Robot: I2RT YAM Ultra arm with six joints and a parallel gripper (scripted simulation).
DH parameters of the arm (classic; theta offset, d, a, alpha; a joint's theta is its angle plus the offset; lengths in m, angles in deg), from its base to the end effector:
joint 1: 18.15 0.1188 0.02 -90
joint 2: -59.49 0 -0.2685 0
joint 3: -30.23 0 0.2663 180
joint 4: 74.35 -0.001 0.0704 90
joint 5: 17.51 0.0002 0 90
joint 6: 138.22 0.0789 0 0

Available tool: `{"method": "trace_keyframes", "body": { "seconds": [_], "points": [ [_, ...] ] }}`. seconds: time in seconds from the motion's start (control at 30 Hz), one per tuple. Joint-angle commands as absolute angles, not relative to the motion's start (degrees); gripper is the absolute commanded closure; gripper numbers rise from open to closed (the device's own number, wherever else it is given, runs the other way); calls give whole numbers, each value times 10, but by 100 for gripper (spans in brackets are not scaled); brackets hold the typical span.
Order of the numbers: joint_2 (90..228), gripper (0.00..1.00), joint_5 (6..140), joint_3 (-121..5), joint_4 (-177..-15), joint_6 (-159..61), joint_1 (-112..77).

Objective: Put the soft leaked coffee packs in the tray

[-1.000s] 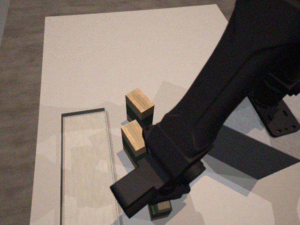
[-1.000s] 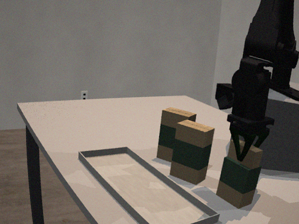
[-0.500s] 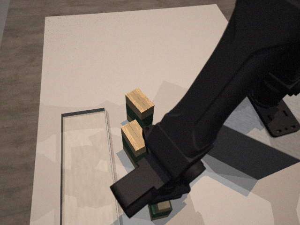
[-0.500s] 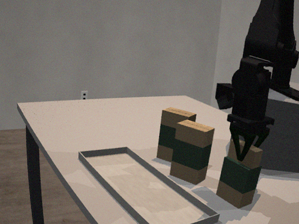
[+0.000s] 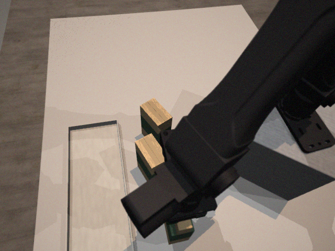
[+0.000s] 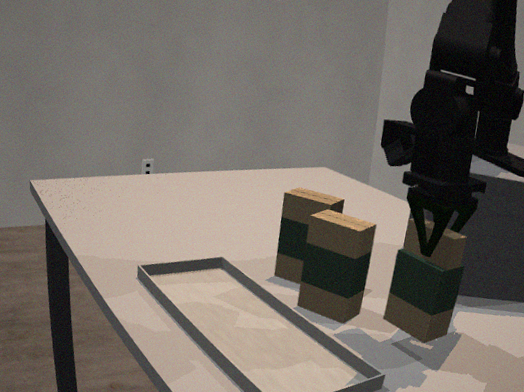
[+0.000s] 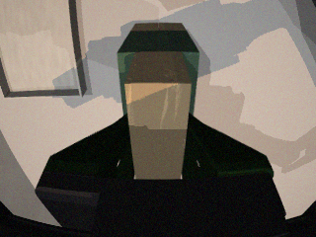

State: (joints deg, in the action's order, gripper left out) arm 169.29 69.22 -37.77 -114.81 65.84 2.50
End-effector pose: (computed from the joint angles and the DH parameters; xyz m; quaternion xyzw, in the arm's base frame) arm 0.3063 0.1213 0.0461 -0.7246 -0.6853 -0.0732 0.0003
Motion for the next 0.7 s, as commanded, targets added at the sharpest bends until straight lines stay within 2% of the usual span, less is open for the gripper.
{"method": "trace_keyframes", "body": {
  "seconds": [0.0,0.67],
  "points": [
    [1661,78,698,-401,-1190,653,21],
    [1653,78,698,-407,-1208,653,21]
  ]
}}
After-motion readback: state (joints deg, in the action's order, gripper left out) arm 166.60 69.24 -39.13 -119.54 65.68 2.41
